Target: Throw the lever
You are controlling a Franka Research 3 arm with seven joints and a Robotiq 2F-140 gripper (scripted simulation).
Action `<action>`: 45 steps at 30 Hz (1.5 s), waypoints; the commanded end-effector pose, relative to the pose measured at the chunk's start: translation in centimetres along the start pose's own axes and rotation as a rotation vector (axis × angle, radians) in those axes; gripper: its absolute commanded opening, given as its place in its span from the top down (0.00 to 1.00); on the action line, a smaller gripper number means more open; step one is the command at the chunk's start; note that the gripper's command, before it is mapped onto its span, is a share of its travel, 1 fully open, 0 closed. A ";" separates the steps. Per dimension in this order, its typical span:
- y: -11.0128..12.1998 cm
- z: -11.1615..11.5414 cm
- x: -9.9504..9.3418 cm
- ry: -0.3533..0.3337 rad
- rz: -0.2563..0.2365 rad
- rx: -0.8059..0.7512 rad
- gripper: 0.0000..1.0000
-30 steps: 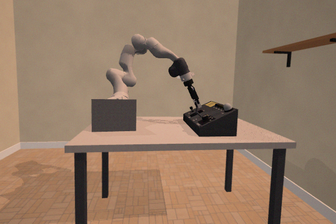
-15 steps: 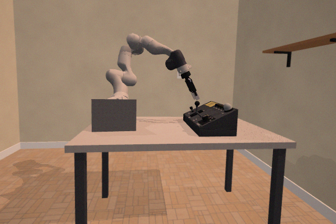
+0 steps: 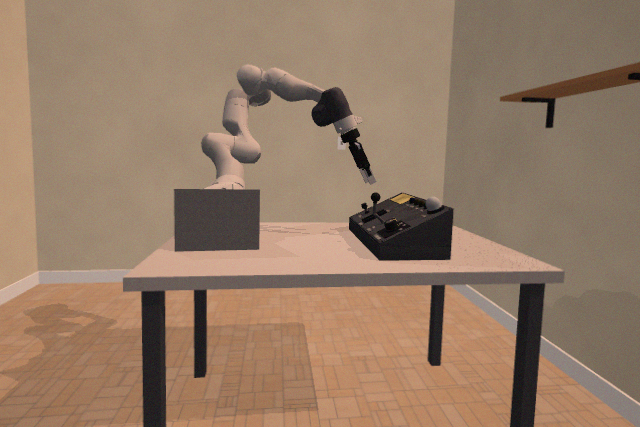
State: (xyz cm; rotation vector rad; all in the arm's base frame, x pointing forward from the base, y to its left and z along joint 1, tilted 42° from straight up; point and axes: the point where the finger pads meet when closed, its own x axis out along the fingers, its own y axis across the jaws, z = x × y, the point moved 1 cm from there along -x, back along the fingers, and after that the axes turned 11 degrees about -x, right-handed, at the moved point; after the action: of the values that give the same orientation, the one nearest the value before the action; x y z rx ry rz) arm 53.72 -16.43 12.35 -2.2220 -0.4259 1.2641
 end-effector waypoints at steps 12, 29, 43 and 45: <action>-0.4 0.2 0.1 -0.007 -0.011 0.006 0.00; -0.4 0.2 0.1 -0.007 -0.011 0.006 0.00; -0.4 0.2 0.1 -0.007 -0.011 0.006 0.00; -0.4 0.2 0.1 -0.007 -0.011 0.006 0.00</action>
State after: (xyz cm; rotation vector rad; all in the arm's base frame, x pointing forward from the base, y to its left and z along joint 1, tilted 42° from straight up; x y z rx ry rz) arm 53.65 -16.09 12.43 -2.2135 -0.4370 1.2641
